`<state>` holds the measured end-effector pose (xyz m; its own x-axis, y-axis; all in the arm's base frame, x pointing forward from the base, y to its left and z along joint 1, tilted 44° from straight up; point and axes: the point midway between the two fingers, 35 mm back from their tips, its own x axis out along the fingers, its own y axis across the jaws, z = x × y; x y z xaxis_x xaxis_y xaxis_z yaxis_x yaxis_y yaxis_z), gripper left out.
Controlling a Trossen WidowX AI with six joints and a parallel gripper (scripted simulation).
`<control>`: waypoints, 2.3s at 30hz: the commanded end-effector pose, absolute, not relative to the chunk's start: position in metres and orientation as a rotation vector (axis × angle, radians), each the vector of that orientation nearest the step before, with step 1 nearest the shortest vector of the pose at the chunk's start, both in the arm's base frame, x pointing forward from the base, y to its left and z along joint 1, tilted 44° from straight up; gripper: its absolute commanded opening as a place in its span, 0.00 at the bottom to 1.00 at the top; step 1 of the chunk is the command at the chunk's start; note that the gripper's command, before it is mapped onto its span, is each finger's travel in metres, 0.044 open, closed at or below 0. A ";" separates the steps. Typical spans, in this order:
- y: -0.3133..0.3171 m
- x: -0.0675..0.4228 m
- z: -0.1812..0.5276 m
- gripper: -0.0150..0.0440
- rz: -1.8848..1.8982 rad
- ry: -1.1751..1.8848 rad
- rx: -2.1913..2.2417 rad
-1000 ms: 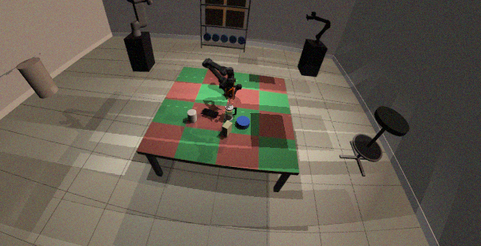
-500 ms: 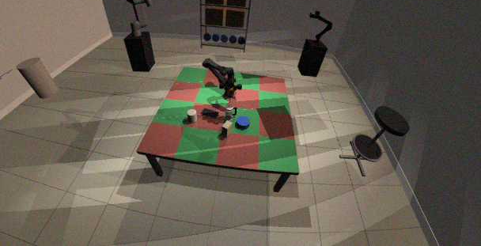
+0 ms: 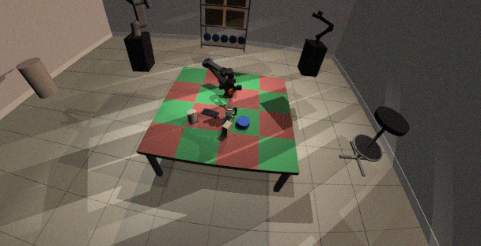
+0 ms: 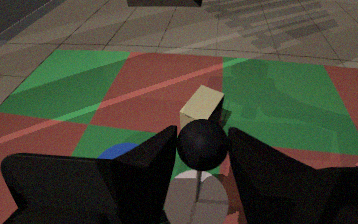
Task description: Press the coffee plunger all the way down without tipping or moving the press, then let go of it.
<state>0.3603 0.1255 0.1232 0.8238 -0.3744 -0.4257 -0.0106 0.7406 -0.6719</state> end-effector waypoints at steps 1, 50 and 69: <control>0.116 0.360 0.109 0.46 -0.213 0.601 -0.722; 0.061 0.361 0.052 0.46 -0.214 0.596 -0.726; 0.061 0.367 0.051 0.46 -0.215 0.595 -0.726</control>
